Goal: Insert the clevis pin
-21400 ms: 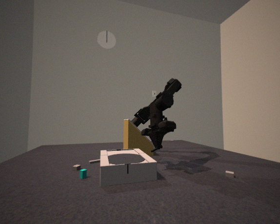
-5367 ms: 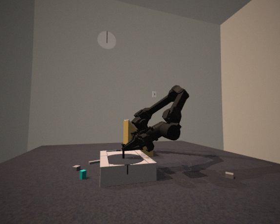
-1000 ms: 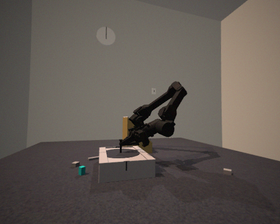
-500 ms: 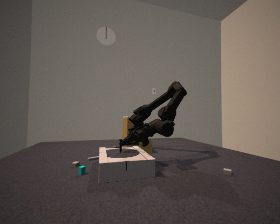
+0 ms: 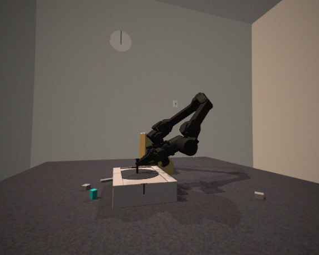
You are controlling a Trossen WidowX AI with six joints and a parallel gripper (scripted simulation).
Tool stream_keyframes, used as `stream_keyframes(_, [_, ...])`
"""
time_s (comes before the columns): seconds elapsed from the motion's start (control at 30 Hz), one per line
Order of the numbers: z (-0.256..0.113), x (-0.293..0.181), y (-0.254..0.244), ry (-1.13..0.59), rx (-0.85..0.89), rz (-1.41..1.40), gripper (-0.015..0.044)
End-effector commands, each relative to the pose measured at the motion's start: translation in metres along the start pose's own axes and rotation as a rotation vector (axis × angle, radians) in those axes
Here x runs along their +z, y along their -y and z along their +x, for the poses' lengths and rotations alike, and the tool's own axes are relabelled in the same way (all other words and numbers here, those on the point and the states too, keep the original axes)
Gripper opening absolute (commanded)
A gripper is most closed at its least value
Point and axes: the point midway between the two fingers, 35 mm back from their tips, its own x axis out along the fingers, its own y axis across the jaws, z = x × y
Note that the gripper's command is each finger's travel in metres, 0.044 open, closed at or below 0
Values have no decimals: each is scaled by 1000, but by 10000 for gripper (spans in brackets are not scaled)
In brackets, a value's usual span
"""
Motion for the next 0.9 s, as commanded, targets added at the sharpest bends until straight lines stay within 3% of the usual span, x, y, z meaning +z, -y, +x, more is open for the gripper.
stream_keyframes(0.0, [0, 0, 0, 0, 0, 0, 0])
stream_keyframes(0.87, [1, -3, 1, -2, -1, 2, 0])
